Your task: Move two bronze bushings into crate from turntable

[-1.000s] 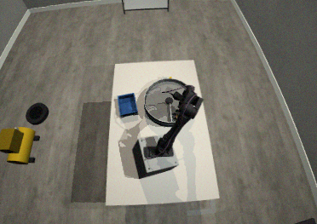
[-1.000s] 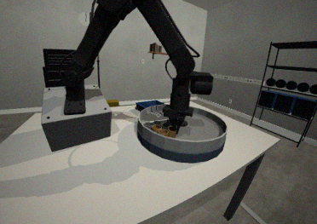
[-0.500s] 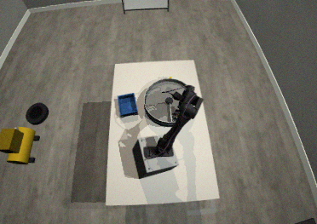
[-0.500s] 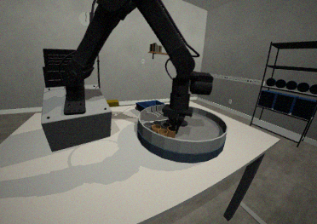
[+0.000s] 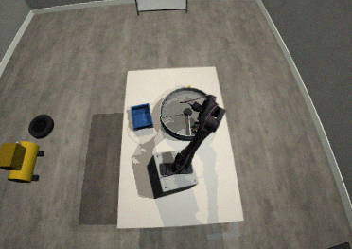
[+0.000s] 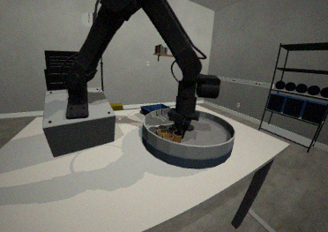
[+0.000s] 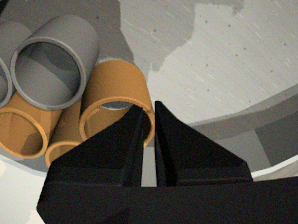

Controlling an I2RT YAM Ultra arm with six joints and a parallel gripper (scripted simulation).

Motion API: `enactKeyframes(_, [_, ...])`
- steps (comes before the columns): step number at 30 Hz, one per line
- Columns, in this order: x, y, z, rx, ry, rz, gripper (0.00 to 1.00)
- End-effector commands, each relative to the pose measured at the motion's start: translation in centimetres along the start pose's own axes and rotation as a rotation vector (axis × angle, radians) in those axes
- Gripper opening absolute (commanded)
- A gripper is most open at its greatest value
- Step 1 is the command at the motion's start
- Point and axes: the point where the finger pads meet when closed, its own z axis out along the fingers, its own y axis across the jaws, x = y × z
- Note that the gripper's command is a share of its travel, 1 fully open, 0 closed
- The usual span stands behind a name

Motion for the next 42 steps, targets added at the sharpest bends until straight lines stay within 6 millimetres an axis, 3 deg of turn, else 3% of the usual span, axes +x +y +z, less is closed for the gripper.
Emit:
enactKeyframes(1, [-0.3, 0.4, -0.5, -0.011, -0.014, -0.01, 0.0])
enactKeyframes(14, [-0.3, 0.2, -0.6, -0.007, -0.015, -0.009, 0.0])
enactKeyframes(18, [-0.7, -0.8, -2.0, 0.026, -0.025, 0.001, 0.0])
enactKeyframes(26, [-0.4, -0.8, -4.3, 0.03, -0.013, 0.002, 0.0])
enactKeyframes(34, [-0.4, -0.7, -7.8, 0.029, -0.017, 0.003, 0.0])
enactKeyframes(42, [-0.4, -0.7, -8.9, 0.028, -0.019, 0.003, 0.0])
